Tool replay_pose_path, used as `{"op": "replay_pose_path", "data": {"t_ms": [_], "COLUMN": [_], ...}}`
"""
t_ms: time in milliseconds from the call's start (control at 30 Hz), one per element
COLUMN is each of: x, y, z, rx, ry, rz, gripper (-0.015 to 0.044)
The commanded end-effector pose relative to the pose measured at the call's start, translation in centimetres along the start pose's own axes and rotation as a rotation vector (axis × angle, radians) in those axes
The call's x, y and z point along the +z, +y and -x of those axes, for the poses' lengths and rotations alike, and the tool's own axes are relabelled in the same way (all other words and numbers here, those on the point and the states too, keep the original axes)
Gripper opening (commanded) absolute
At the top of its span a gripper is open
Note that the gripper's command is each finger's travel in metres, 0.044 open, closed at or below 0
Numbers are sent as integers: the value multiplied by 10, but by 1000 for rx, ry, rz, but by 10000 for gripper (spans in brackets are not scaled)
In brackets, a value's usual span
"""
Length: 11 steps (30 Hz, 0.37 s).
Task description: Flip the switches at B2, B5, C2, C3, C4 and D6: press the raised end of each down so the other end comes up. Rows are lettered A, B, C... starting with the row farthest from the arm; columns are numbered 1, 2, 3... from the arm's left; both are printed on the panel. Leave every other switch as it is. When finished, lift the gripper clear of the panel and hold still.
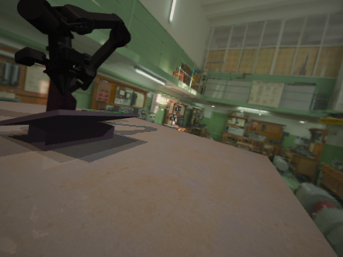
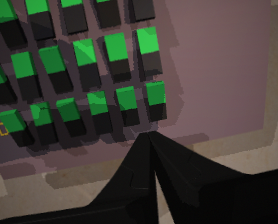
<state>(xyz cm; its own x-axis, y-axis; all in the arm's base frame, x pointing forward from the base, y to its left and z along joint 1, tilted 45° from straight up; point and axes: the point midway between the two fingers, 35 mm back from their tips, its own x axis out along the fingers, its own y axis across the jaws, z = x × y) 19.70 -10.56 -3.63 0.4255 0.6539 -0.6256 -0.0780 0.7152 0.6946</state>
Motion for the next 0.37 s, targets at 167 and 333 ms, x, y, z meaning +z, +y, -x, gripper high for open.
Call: {"op": "replay_pose_path", "data": {"t_ms": [167, 333], "x": [52, 52], "y": [45, 45], "z": [8, 8], "rx": [-3, -3], "ry": [-12, -12], "rz": [28, 28], "gripper": [0, 0]}}
